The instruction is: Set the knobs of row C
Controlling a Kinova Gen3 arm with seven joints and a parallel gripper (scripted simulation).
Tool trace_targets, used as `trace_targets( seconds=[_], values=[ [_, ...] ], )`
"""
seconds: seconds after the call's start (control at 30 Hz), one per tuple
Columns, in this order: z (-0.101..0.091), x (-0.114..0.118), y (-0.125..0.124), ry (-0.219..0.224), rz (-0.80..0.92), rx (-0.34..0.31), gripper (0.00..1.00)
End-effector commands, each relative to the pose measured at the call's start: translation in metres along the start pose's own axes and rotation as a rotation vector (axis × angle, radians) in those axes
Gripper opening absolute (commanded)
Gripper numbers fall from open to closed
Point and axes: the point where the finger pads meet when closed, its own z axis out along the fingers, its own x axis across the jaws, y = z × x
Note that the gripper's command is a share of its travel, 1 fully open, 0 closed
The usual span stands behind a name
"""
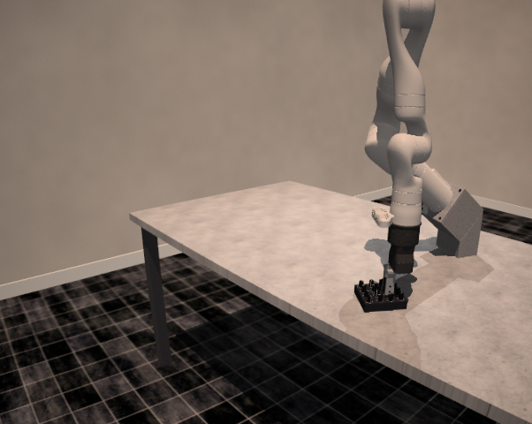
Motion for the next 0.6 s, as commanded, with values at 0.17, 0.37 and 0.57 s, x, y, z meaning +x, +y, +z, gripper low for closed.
trace_targets(
  seconds=[0.17,0.37,0.57],
  values=[
    [0.0007,0.0001,0.0019,-0.001,-0.014,-0.003,0.46],
    [0.0007,0.0,0.0019,-0.001,-0.014,-0.003,0.3],
    [0.0007,0.0,0.0019,-0.001,-0.014,-0.003,0.3]
  ],
)
